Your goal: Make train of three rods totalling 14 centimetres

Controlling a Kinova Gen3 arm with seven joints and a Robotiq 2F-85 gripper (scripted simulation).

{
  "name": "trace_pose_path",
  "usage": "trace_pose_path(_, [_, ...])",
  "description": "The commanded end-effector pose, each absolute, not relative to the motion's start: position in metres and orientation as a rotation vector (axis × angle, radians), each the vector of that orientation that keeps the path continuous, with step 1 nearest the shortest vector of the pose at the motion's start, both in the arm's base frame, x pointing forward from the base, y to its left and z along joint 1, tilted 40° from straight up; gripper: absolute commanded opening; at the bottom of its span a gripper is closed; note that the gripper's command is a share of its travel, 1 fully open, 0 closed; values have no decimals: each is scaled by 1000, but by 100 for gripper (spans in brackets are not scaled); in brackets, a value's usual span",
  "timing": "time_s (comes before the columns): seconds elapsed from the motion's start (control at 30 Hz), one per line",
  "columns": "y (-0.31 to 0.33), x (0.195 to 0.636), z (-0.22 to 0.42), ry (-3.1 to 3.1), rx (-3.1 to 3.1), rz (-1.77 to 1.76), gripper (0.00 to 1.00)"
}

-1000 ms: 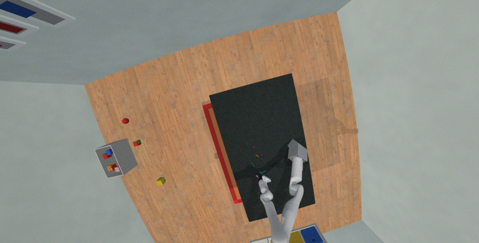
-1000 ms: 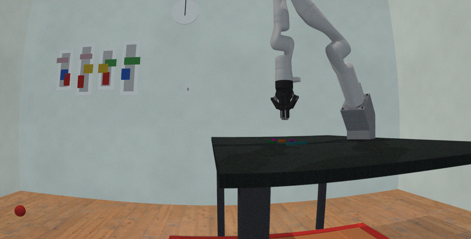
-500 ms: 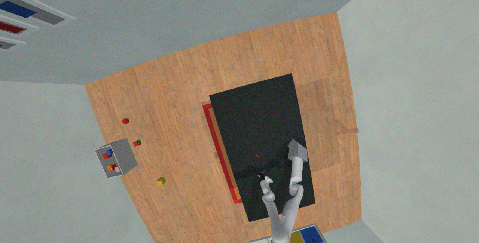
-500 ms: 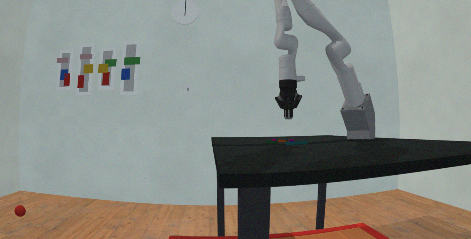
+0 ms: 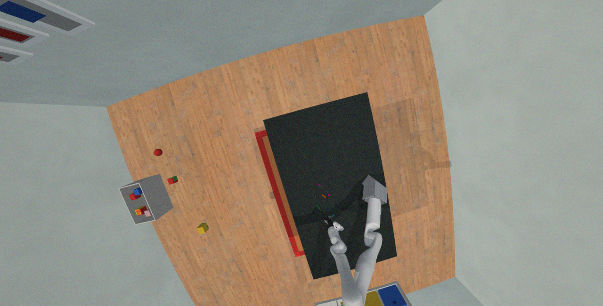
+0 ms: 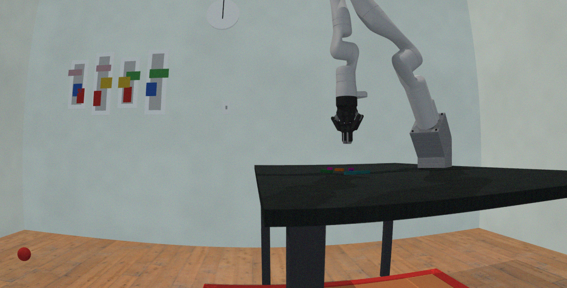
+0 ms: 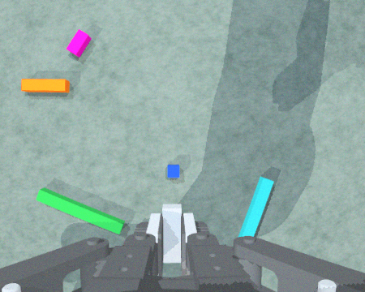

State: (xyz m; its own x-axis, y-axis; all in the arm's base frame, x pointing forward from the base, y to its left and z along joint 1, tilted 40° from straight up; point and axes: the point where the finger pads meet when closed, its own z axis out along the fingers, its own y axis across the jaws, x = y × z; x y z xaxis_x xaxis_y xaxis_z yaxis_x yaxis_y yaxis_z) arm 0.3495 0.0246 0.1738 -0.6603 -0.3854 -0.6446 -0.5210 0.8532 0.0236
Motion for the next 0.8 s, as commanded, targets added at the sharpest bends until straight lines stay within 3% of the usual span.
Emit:
trace_pose_path(0.0, [25,350,173,2370,-656,273,5])
trace_pose_path(0.77, [36,367,150,2370,-655,273,5])
